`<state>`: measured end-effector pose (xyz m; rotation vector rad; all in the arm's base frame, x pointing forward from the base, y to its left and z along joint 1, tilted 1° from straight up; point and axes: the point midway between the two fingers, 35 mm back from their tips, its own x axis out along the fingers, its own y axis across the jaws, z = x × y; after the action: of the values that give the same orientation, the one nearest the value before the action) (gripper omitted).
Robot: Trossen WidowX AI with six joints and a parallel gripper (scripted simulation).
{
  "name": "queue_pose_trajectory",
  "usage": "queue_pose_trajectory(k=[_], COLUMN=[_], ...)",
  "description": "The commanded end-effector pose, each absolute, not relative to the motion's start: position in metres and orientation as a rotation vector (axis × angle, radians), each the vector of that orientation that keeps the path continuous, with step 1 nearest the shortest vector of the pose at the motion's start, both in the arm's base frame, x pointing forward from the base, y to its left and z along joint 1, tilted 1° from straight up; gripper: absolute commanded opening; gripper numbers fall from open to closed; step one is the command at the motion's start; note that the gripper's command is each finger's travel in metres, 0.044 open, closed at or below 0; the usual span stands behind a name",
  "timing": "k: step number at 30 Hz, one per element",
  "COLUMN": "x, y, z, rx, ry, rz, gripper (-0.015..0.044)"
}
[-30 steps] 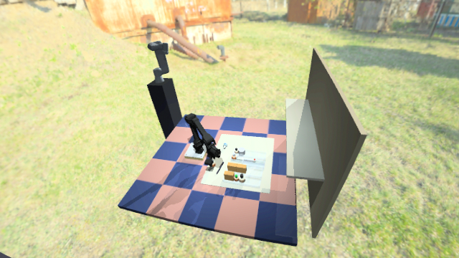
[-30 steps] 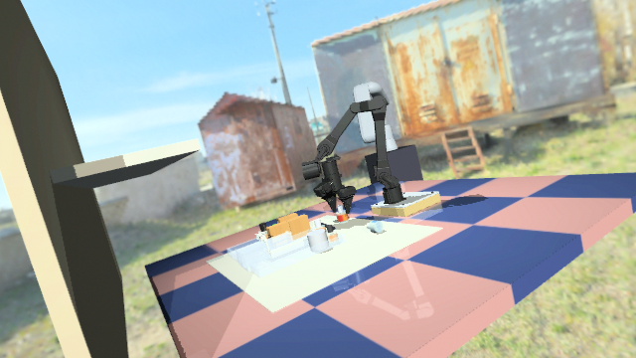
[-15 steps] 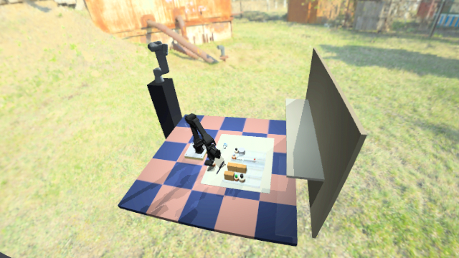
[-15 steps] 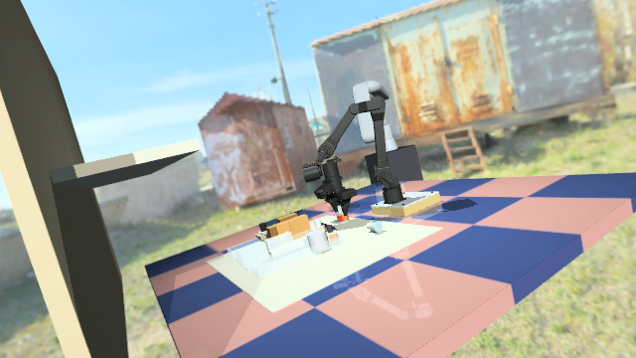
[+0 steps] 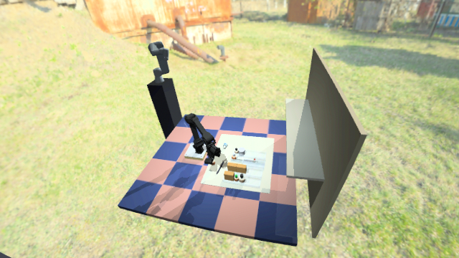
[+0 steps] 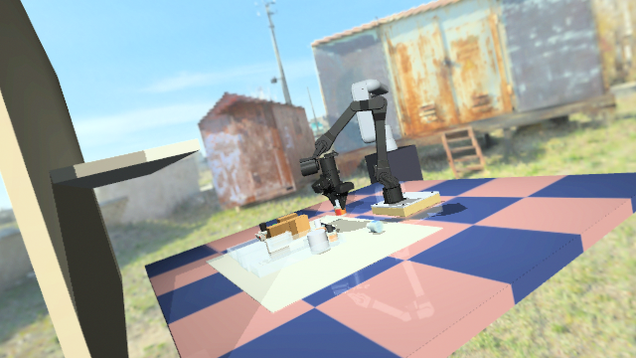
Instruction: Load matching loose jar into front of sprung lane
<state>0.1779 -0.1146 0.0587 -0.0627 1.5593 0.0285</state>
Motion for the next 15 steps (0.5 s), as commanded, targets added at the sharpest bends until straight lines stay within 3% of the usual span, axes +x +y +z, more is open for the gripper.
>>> queue_pose_trajectory(k=[1,15], x=[0.180,0.172], y=[-0.117,-0.114], z=[0.082,0.139], rx=[-0.073,-0.073], ry=[1.550,1.550], rz=[0.026,0.026], gripper=[0.0000,0.0000])
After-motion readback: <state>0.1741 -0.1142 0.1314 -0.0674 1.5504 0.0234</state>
